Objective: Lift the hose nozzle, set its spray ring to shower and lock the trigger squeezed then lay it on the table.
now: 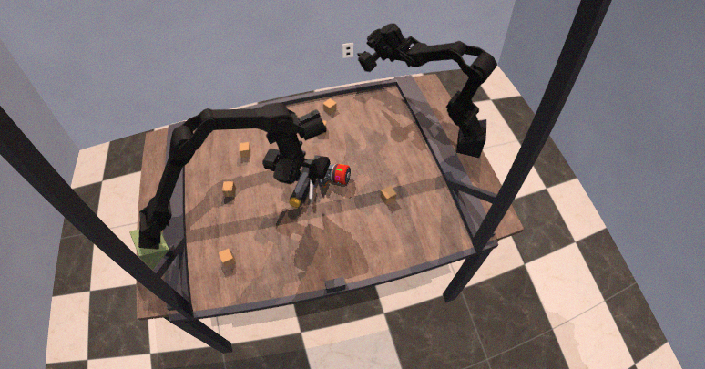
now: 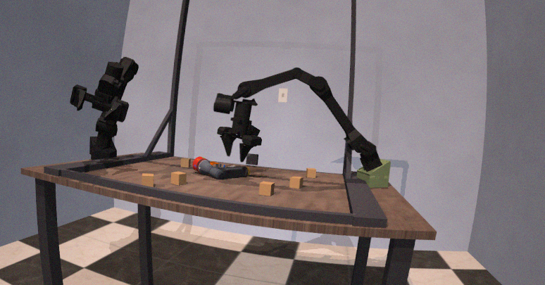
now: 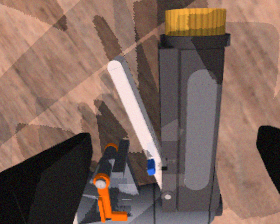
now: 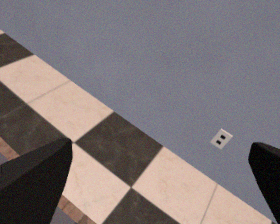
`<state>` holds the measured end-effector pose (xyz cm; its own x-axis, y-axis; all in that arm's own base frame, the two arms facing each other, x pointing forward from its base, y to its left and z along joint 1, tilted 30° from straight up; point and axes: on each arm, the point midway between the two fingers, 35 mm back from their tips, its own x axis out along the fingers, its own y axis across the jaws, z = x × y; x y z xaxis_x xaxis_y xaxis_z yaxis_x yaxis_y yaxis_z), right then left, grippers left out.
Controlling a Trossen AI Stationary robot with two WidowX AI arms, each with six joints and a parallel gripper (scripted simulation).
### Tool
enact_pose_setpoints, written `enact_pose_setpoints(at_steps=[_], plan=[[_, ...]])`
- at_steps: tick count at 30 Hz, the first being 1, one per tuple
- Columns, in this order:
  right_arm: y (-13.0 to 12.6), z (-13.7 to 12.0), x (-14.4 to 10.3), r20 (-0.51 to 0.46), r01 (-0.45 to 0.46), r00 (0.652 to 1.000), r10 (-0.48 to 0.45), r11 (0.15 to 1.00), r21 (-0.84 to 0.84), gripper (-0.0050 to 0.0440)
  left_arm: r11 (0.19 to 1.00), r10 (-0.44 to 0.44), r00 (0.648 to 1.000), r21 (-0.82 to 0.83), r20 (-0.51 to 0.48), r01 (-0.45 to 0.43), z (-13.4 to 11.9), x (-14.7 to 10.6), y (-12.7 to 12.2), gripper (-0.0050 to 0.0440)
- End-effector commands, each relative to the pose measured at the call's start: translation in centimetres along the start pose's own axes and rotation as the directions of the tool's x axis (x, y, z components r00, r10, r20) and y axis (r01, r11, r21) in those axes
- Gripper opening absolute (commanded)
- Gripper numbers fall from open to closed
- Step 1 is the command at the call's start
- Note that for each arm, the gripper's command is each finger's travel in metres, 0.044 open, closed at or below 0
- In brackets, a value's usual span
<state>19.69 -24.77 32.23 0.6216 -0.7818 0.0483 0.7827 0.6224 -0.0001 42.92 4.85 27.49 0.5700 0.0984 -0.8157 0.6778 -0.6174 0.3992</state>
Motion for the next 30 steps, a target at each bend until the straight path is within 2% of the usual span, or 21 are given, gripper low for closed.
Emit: enact_pose_setpoints(at_steps=[1, 25, 30], plan=[[0.03, 0.86, -0.17, 0.023, -0.004, 1.0, 0.003, 1.0, 0.004, 0.0408, 1.0, 0.02, 1.0, -0.006, -0.021, -0.02, -0.3, -1.1, 0.26, 0.0367], [0.03, 0.86, -0.17, 0.023, -0.004, 1.0, 0.003, 1.0, 0.004, 0.0408, 1.0, 0.02, 1.0, -0.006, -0.021, -0.02, -0.31, -1.09, 0.27, 0.0367], [0.03, 0.86, -0.17, 0.023, -0.004, 1.0, 0.003, 1.0, 0.004, 0.0408, 0.987, 0.063, 0.997, -0.144, -0.05, -0.07, 0.06, -1.58, 0.32, 0.0367]])
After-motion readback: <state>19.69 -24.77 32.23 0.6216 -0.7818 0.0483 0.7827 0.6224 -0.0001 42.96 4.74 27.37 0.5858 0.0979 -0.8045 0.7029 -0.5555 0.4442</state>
